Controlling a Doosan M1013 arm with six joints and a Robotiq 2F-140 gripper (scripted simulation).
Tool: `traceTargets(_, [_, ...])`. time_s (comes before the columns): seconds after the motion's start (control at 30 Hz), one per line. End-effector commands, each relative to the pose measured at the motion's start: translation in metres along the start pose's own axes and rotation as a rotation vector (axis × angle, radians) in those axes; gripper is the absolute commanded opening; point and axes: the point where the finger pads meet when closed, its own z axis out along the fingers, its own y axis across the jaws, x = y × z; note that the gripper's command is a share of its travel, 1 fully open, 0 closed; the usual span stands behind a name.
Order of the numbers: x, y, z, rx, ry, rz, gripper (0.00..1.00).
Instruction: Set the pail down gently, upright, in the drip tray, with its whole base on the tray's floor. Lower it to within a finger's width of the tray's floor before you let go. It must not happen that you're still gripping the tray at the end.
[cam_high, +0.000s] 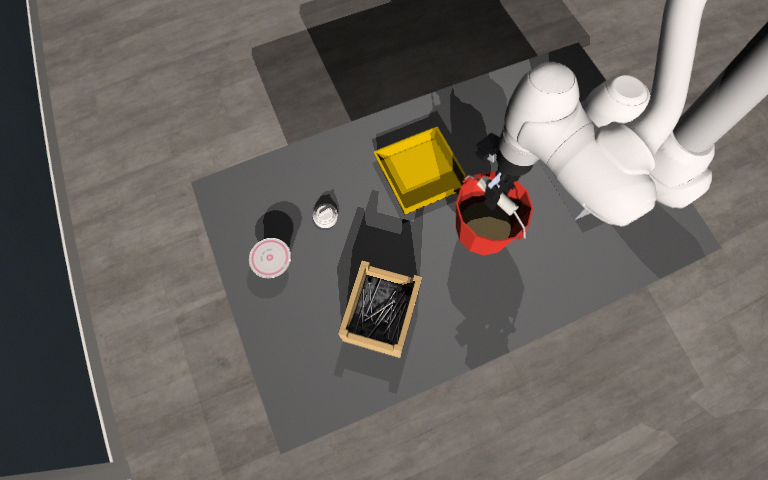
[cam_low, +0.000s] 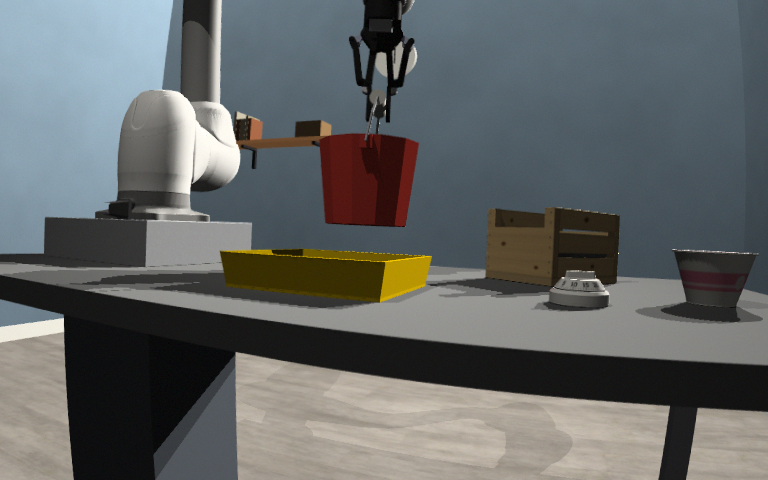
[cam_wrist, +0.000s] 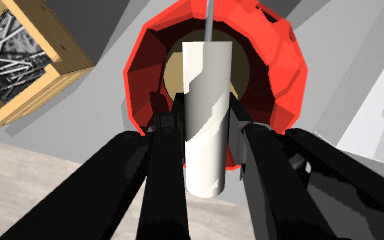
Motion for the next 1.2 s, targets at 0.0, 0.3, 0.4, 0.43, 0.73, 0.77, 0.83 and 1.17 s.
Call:
traceTargets(0.0, [0.007,0.0,-0.001,0.001,0.0,0.0,0.1])
traceTargets(0.3, [0.026,0.002,-0.001,0.001,0.0,0.0,0.1])
traceTargets(0.4, [0.031,0.002,-0.001,0.001,0.0,0.0,0.1])
traceTargets(0.43, [0.031,0.002,-0.001,0.001,0.0,0.0,0.1])
traceTargets(0.73, [0.054,0.004,-0.001,0.001,0.0,0.0,0.1])
traceTargets(0.77, [0.057,0.005,-0.001,0.001,0.0,0.0,0.1])
traceTargets(0.83, [0.063,0.005,-0.001,0.001,0.0,0.0,0.1])
traceTargets(1.17, [0.086,0.007,-0.001,0.001,0.0,0.0,0.1])
